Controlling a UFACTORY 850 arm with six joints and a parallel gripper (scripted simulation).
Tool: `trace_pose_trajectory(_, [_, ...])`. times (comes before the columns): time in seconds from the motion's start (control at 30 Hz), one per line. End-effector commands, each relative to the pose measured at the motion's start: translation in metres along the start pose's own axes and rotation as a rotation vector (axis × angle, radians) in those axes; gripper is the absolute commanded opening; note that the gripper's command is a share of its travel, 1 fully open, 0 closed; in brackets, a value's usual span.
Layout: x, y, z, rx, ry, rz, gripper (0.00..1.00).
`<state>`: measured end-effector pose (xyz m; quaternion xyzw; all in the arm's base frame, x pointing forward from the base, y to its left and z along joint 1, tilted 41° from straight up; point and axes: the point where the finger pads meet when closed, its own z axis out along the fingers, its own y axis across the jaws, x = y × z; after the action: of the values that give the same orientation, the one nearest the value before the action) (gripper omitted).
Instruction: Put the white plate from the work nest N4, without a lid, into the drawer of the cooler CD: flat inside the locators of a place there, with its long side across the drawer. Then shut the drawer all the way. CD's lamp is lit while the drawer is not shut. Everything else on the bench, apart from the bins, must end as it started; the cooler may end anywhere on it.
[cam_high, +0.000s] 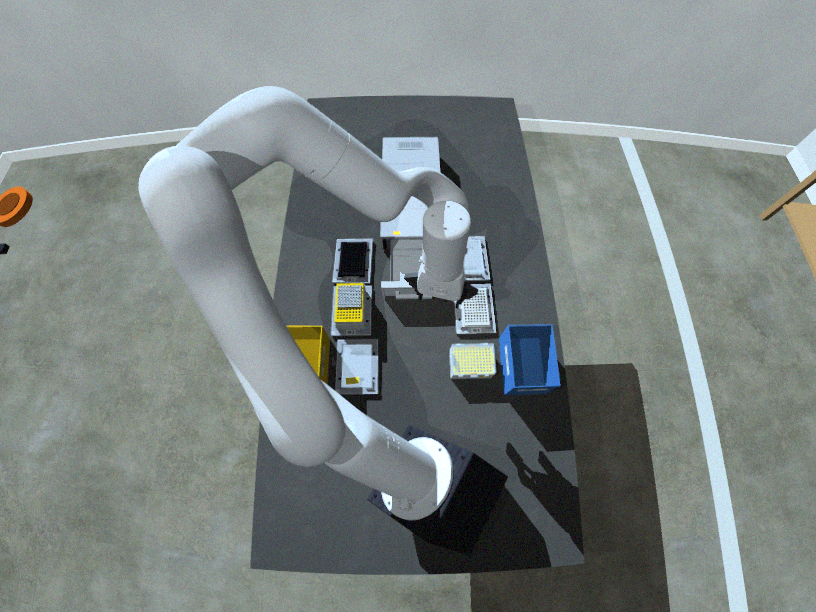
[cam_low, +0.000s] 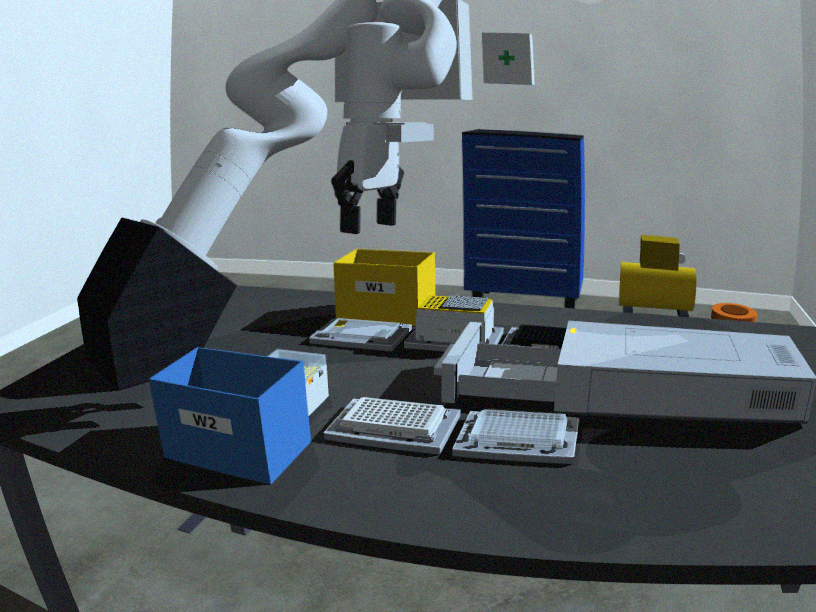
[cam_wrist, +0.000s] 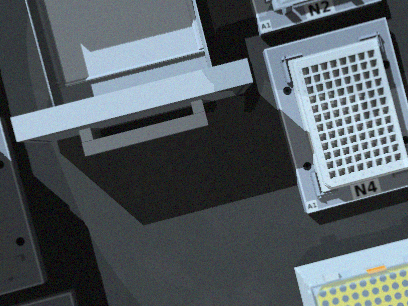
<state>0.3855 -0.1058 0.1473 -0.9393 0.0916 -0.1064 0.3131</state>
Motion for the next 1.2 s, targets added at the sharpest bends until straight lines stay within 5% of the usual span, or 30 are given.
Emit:
trace_pose_trajectory(0.0, [0.003, -0.014, 0.000, 0.005, 0.009, -0.046, 1.00])
trace_pose_trajectory(0.4, [0.005, -0.063, 0.002, 0.036, 0.029, -0.262, 1.00])
trace_pose_trajectory(0.93, [0.005, -0.063, 0.002, 0.036, 0.029, -0.262, 1.00])
trace_pose_trajectory(0.97, [0.009, -0.064, 0.005, 0.036, 0.030, -0.295, 0.88])
trace_pose_trajectory(1.17, [0.022, -0.068, 0.020, 0.034, 0.033, -0.428, 0.88])
